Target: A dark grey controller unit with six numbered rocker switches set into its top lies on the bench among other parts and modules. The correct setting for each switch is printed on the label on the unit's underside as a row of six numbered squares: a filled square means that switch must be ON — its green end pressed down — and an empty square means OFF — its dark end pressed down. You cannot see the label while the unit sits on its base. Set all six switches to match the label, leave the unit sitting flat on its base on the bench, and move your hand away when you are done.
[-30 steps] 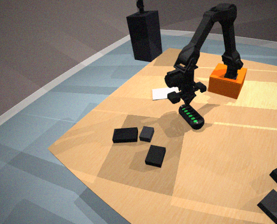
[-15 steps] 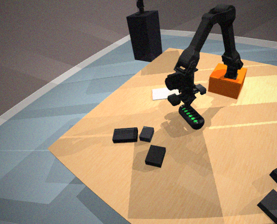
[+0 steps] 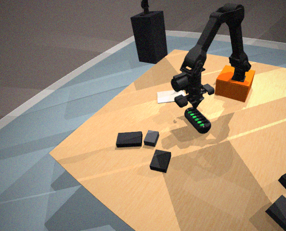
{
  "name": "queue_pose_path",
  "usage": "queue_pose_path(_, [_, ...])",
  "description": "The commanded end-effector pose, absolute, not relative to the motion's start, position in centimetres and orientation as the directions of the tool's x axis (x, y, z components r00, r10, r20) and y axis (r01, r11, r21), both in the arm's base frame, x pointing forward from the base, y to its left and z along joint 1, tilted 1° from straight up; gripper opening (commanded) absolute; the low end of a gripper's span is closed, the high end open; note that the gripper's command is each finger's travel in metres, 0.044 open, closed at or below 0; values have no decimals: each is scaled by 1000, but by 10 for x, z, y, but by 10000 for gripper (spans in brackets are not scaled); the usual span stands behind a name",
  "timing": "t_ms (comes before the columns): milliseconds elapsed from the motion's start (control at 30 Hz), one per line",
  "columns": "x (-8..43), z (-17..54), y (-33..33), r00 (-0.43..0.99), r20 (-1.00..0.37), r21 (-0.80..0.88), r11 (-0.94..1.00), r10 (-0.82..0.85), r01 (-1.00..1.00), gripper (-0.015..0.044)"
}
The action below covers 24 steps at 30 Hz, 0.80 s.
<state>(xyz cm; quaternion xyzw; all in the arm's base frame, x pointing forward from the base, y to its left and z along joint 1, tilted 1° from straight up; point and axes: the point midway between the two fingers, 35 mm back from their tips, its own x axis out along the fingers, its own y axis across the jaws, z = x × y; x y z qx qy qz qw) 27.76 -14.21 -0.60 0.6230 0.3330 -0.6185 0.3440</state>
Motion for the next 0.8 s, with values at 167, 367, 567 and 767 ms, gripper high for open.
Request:
queue_pose_path(167, [282,26,-144,40,-999,46,-539,-24,841,0])
queue_pose_path(367, [320,27,-122,44,-999,49,-539,-22,841,0])
queue_pose_path(567, [322,27,-121,44,-999,48,-539,-21,841,0])
queue_pose_path(767, [323,19,-122,44,-999,48,-539,-21,841,0])
